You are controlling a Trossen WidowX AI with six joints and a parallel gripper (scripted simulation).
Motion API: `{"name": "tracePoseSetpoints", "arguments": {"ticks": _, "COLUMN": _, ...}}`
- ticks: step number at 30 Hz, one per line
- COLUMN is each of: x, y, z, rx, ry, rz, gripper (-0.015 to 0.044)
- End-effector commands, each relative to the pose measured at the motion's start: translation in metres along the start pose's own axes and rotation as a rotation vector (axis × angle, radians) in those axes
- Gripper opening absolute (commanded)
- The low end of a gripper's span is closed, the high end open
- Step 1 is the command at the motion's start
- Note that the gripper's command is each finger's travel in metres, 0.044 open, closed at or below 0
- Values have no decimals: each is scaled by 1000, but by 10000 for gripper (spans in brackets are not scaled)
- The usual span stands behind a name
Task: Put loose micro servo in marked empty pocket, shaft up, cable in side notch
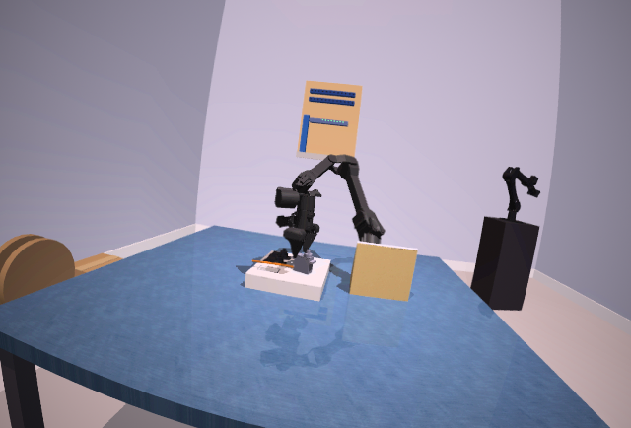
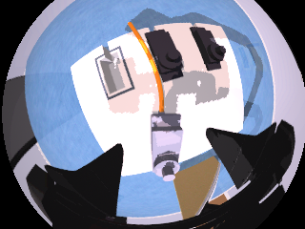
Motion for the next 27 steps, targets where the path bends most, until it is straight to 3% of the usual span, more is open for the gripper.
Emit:
{"name": "tracePoseSetpoints", "arguments": {"ticks": 1, "x": 7, "y": -1, "z": -2, "rx": -12, "ry": 1, "rz": -11, "gripper": 440}}
{"name": "tracePoseSetpoints", "arguments": {"ticks": 3, "x": 8, "y": -1, "z": -2, "rx": -12, "ry": 1, "rz": -11, "gripper": 440}}
{"name": "tracePoseSetpoints", "arguments": {"ticks": 14, "x": 8, "y": -1, "z": -2, "rx": -12, "ry": 1, "rz": -11, "gripper": 151}}
{"name": "tracePoseSetpoints", "arguments": {"ticks": 20, "x": 8, "y": -1, "z": -2, "rx": -12, "ry": 1, "rz": -11, "gripper": 111}}
{"name": "tracePoseSetpoints", "arguments": {"ticks": 24, "x": -1, "y": 0, "z": -1, "rx": -12, "ry": 1, "rz": -10, "gripper": 6}}
{"name": "tracePoseSetpoints", "arguments": {"ticks": 27, "x": -14, "y": -2, "z": -3, "rx": -12, "ry": 2, "rz": -10, "gripper": 0}}
Point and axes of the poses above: the point midway between the two fingers, 35 mm back from their tips, its own x axis out along the fingers, its own y axis across the jaws, z = x × y, the point moved 2 cm from there along -x, back along the fingers, and after that the axes turned 11 degrees about x, right-handed, at the moved point
